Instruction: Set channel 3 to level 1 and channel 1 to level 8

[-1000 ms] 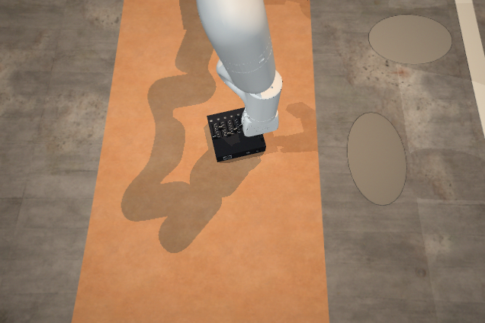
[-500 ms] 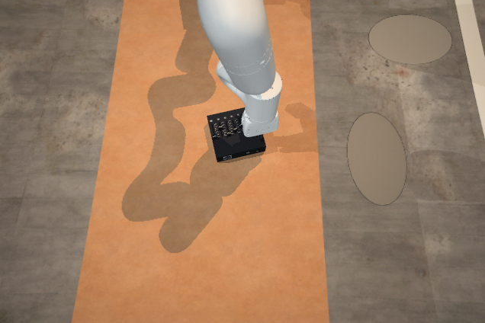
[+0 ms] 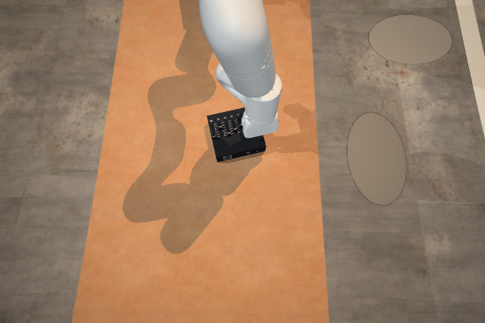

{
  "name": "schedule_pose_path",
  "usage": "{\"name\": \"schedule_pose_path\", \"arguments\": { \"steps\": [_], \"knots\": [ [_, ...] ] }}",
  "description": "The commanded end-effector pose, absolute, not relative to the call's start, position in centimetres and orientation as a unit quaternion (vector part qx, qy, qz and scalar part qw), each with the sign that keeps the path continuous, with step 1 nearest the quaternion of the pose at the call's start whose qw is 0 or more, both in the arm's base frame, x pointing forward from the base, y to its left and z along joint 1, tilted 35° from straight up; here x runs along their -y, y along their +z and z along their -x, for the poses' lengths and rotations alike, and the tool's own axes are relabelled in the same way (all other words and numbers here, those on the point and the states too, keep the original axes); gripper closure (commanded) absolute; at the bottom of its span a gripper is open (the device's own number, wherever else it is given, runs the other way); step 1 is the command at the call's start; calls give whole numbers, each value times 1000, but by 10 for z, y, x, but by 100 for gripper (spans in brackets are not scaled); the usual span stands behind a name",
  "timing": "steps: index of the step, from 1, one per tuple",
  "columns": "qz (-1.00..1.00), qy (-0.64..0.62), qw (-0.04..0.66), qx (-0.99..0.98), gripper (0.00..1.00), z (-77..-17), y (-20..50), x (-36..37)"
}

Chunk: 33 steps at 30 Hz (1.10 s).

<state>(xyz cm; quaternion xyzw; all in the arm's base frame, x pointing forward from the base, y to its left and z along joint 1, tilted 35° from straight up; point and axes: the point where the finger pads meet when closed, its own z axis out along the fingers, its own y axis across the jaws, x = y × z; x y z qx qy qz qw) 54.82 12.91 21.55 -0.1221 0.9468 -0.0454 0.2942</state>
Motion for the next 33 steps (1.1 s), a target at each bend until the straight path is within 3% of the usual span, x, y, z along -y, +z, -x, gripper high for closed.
{"name": "schedule_pose_path", "arguments": {
  "steps": [1, 33],
  "knots": [
    [122, -45, 295, -947, 100, -549, 216, -129],
    [122, -45, 295, -947, 100, -544, 212, -128]
  ]
}}
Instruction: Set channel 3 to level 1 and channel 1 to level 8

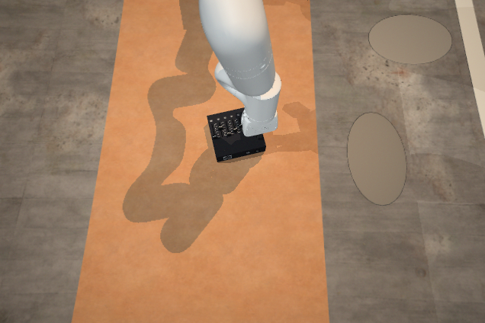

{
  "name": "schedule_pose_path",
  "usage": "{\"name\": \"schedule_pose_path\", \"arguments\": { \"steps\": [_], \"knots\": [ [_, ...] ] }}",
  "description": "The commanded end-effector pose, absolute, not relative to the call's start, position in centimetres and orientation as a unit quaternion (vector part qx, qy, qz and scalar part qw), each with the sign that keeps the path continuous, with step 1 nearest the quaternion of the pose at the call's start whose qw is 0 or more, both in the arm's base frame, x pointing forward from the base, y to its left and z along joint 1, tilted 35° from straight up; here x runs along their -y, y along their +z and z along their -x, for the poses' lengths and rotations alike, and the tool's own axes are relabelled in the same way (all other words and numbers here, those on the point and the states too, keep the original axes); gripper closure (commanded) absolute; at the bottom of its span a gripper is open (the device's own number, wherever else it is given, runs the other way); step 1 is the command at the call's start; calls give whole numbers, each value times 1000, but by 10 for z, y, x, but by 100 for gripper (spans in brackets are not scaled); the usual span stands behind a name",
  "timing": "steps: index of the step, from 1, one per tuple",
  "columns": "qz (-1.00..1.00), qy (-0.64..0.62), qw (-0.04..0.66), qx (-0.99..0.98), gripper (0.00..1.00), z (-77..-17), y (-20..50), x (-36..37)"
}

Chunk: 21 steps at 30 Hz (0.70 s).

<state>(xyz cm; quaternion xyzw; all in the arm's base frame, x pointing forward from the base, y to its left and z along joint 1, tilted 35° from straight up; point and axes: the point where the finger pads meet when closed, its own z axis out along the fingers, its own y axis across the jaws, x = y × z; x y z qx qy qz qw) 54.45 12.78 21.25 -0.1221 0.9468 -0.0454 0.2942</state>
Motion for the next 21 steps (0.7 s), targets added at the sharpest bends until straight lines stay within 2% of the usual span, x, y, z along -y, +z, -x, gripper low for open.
{"name": "schedule_pose_path", "arguments": {
  "steps": [1, 21],
  "knots": [
    [122, -45, 295, -947, 100, -544, 212, -128],
    [122, -45, 295, -947, 100, -537, 208, -125]
  ]
}}
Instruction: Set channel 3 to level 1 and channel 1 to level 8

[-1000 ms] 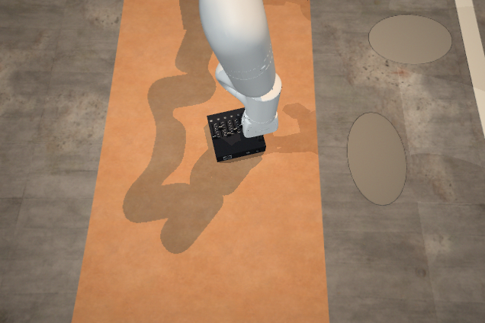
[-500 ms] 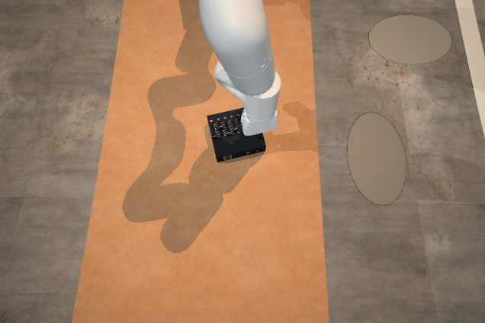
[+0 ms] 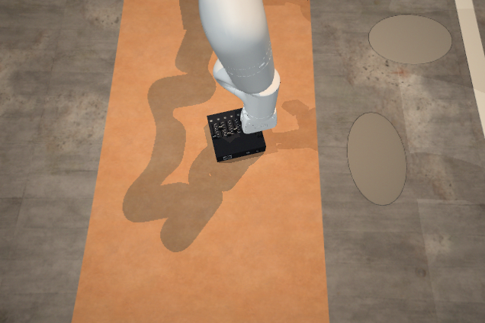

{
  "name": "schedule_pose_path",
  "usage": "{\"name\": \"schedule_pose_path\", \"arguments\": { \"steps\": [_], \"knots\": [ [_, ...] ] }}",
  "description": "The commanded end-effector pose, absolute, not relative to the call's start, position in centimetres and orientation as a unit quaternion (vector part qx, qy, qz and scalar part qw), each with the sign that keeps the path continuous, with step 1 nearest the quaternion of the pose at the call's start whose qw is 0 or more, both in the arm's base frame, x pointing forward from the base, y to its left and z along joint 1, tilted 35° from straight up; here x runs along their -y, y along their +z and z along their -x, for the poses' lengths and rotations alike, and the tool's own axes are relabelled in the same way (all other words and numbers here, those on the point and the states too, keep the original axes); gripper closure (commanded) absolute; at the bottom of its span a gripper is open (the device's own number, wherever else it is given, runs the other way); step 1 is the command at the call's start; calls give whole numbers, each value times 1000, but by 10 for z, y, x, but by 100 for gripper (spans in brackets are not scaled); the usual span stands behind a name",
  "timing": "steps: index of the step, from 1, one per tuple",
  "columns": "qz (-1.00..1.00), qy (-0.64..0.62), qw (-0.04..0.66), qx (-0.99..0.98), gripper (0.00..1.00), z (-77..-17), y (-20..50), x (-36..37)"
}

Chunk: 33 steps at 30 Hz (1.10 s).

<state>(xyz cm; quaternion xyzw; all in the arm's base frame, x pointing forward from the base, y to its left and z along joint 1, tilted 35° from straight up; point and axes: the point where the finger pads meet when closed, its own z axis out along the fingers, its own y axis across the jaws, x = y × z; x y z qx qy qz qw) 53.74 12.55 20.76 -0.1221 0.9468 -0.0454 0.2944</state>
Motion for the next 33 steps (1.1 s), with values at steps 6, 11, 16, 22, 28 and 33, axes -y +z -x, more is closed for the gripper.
{"name": "schedule_pose_path", "arguments": {
  "steps": [6, 11, 16, 22, 28, 33],
  "knots": [
    [122, -45, 295, -947, 100, -537, 208, -125],
    [122, -45, 295, -947, 100, -537, 208, -125],
    [122, -45, 295, -947, 100, -537, 208, -125],
    [122, -45, 295, -947, 100, -537, 208, -125],
    [122, -45, 295, -947, 100, -538, 209, -126],
    [122, -45, 295, -947, 100, -540, 210, -126]
  ]
}}
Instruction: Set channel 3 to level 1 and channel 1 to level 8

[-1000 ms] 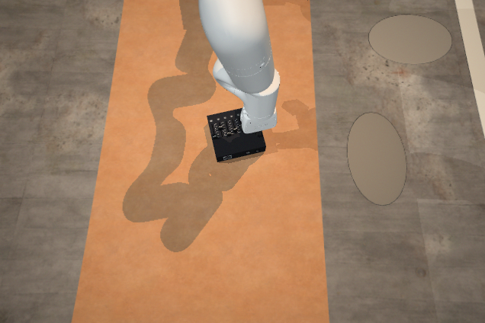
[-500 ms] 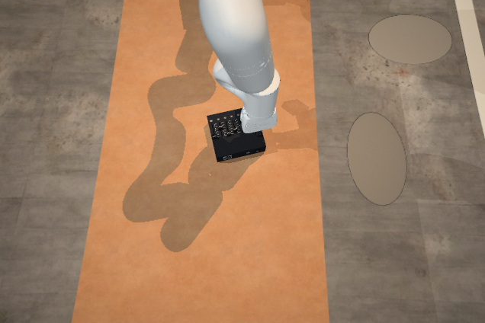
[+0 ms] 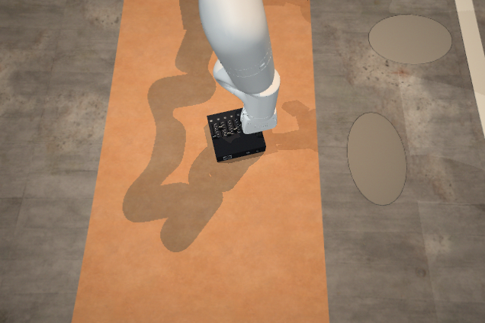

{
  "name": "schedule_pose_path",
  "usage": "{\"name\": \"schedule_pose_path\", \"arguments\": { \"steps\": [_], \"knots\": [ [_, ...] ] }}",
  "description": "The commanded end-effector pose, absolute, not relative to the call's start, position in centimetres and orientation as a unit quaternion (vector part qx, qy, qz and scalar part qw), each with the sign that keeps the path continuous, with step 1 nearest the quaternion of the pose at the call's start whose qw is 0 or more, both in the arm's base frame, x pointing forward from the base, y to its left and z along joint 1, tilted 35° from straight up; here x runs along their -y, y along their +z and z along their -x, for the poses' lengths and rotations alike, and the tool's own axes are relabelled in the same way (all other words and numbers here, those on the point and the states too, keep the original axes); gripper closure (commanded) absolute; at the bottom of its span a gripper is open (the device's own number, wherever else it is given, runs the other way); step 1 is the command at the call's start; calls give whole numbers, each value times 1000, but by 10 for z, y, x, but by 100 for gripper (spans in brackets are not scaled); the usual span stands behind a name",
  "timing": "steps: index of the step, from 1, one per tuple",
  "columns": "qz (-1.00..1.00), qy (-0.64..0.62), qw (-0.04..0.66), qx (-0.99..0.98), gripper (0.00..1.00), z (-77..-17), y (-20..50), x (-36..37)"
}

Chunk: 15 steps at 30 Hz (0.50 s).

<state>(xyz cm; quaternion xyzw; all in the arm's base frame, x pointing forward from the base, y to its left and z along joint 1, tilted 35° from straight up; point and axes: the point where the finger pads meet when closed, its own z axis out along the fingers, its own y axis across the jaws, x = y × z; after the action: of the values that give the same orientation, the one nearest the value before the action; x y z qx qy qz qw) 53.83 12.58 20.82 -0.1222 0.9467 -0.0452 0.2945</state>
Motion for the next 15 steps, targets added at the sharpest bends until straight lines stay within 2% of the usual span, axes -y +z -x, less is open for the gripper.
{"name": "schedule_pose_path", "arguments": {
  "steps": [1, 15],
  "knots": [
    [122, -45, 295, -947, 100, -540, 210, -126],
    [122, -45, 295, -947, 100, -540, 213, -127]
  ]
}}
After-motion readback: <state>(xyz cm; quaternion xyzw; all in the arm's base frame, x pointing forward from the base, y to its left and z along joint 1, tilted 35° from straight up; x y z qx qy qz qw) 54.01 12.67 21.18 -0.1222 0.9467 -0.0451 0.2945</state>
